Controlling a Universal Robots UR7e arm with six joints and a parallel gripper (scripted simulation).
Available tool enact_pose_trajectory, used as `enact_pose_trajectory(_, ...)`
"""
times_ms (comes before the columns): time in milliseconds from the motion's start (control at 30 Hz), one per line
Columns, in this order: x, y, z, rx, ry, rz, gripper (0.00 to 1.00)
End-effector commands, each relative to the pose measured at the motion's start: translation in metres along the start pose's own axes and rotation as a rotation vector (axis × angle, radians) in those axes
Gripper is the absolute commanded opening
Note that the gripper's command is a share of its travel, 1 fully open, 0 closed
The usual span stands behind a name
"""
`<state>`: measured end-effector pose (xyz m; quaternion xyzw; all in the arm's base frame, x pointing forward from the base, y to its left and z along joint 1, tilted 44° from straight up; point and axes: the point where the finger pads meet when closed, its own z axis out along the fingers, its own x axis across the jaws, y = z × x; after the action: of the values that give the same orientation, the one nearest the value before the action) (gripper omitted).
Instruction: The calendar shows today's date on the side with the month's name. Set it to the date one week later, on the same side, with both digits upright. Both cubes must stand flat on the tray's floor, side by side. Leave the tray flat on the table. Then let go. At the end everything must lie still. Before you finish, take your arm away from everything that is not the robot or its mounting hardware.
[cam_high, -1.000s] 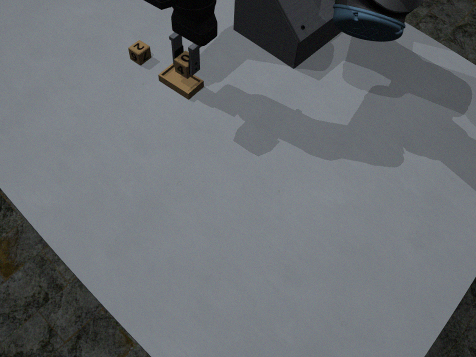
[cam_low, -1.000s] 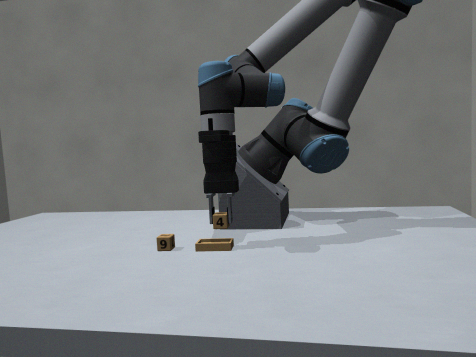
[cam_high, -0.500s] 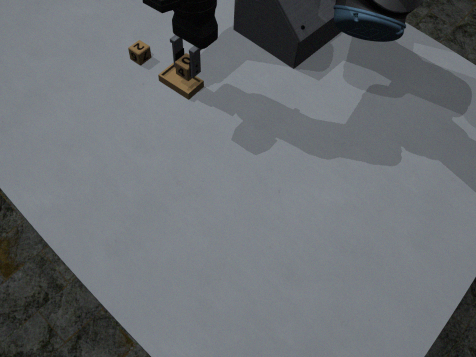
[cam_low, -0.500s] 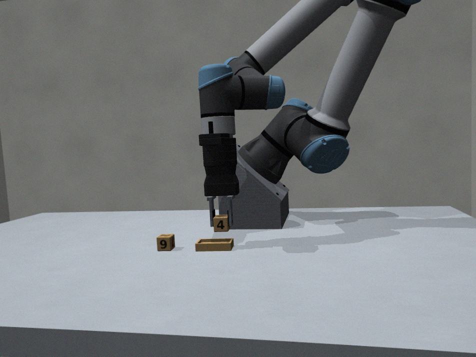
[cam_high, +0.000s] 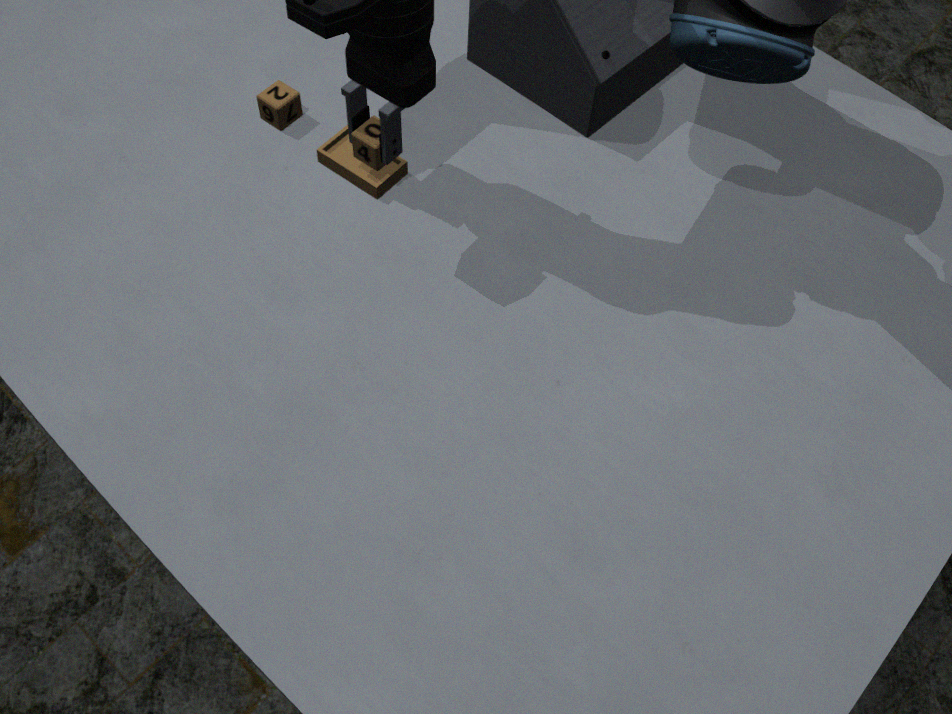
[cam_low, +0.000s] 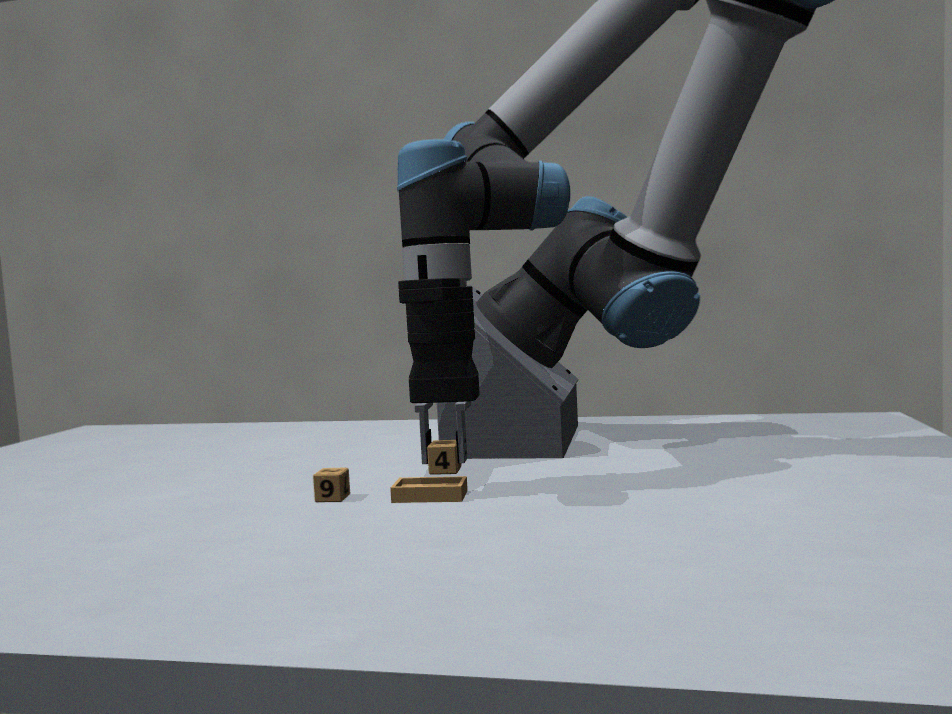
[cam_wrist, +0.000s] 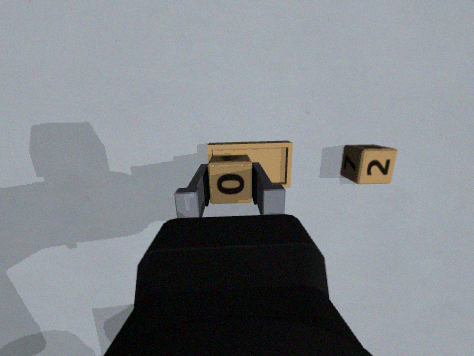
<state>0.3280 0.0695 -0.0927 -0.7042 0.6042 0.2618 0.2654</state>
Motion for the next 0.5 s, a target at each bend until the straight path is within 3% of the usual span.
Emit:
enact_pose_trajectory(0,-0.0008,0.0002,0.005,0.0,-0.001,0.0,0.6)
enact_pose_trajectory(467,-0.0001,-0.0003,0.0093,0.001,0.001,-0.001,0.6)
